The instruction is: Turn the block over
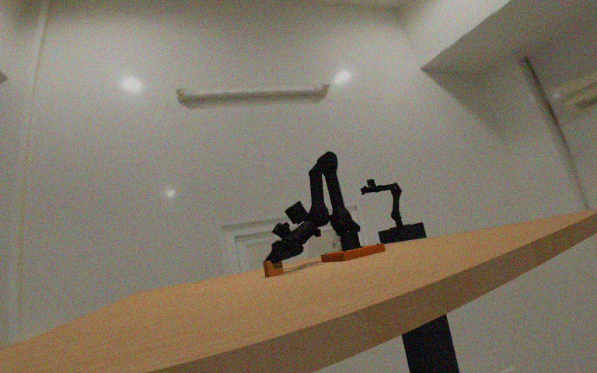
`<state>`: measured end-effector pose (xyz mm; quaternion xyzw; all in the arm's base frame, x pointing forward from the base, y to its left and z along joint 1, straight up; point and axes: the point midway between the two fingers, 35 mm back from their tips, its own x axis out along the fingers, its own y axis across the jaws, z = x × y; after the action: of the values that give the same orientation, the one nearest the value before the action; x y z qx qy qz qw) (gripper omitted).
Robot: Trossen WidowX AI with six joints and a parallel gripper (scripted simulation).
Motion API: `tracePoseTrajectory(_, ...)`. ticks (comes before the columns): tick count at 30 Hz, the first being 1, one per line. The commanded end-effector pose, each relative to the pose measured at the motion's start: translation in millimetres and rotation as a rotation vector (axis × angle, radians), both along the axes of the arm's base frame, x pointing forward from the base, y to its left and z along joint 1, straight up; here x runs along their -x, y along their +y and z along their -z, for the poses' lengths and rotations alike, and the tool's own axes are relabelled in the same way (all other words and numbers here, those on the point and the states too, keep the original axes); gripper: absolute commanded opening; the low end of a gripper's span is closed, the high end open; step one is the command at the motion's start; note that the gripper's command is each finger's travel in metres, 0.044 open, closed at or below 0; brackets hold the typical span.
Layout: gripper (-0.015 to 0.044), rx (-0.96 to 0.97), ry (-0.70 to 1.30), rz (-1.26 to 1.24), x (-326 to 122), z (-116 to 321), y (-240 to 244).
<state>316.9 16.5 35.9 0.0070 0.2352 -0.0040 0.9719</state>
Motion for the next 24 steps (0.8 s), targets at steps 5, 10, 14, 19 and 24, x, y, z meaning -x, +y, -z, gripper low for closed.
tracePoseTrajectory(5,0.0440,0.008,0.002,0.002,0.4,0.5,-0.8)
tracePoseTrajectory(10,0.0440,0.008,0.002,0.002,0.4,0.5,-0.8)
tracePoseTrajectory(14,0.0440,0.008,0.019,0.000,-2.9,-0.6,-0.4)
tracePoseTrajectory(19,0.0440,0.004,0.164,-0.009,-16.6,-14.6,1.6)
tracePoseTrajectory(24,0.0440,0.003,0.347,-0.006,-6.4,-36.6,0.9)
